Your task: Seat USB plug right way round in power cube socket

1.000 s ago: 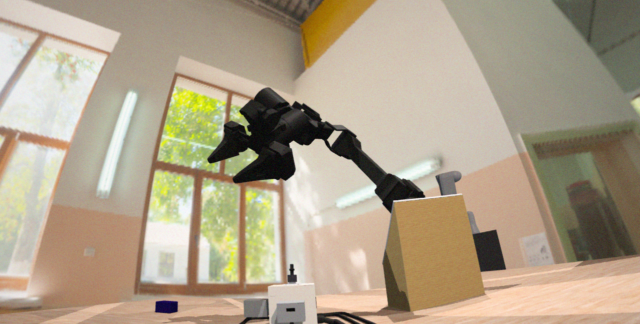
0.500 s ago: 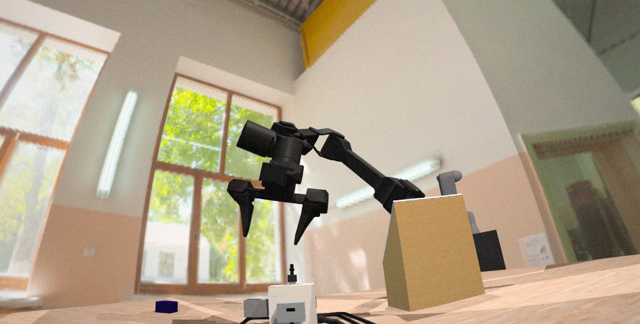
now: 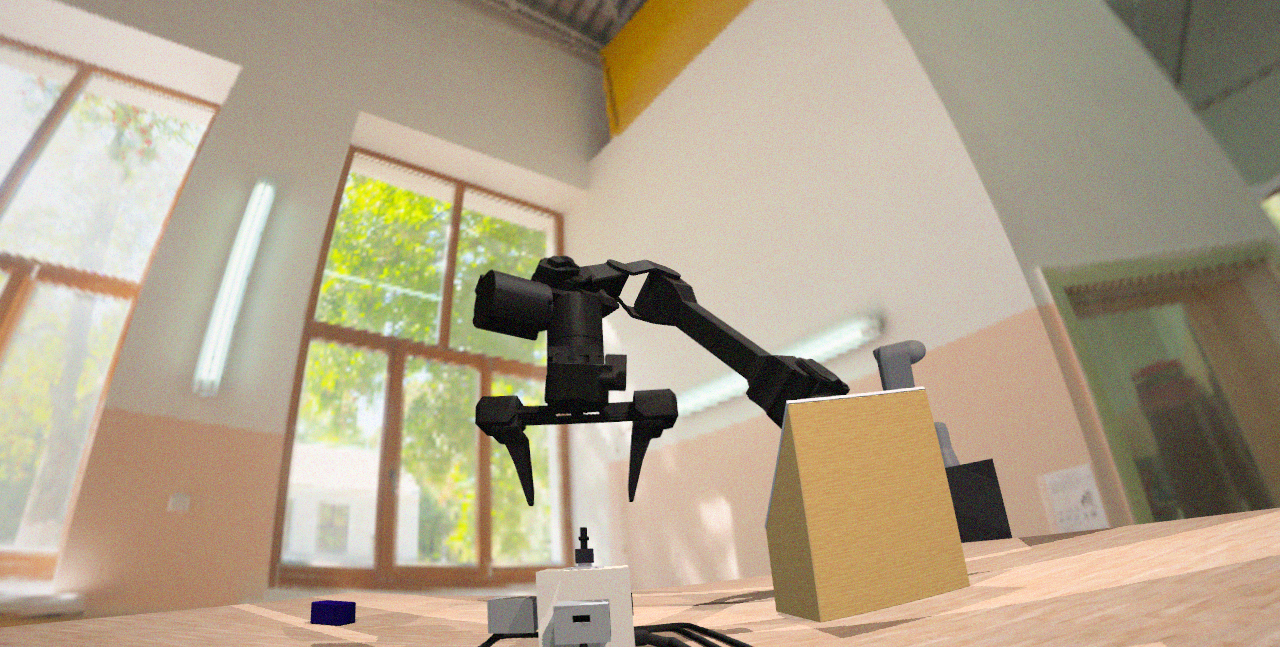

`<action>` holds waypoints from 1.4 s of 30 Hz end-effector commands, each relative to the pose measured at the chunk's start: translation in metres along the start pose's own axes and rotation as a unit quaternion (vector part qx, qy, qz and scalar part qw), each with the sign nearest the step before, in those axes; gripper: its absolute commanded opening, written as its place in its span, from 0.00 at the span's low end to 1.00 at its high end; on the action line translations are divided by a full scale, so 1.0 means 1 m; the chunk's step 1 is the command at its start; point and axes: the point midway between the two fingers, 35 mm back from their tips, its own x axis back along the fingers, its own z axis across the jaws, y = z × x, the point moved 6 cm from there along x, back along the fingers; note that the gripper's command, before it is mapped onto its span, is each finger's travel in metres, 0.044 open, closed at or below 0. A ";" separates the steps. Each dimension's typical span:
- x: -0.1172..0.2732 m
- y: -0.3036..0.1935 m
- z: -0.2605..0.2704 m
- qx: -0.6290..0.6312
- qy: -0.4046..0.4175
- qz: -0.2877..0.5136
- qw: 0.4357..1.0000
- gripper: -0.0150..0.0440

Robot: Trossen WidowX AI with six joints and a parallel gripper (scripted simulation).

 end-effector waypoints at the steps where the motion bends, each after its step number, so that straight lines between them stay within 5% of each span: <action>1: -0.003 0.000 0.001 -0.001 0.003 0.000 1.000 1.00; 30: -0.029 -0.001 0.000 -0.001 0.003 0.000 1.000 1.00; 42: -0.028 0.000 0.000 -0.002 0.004 -0.001 1.000 0.47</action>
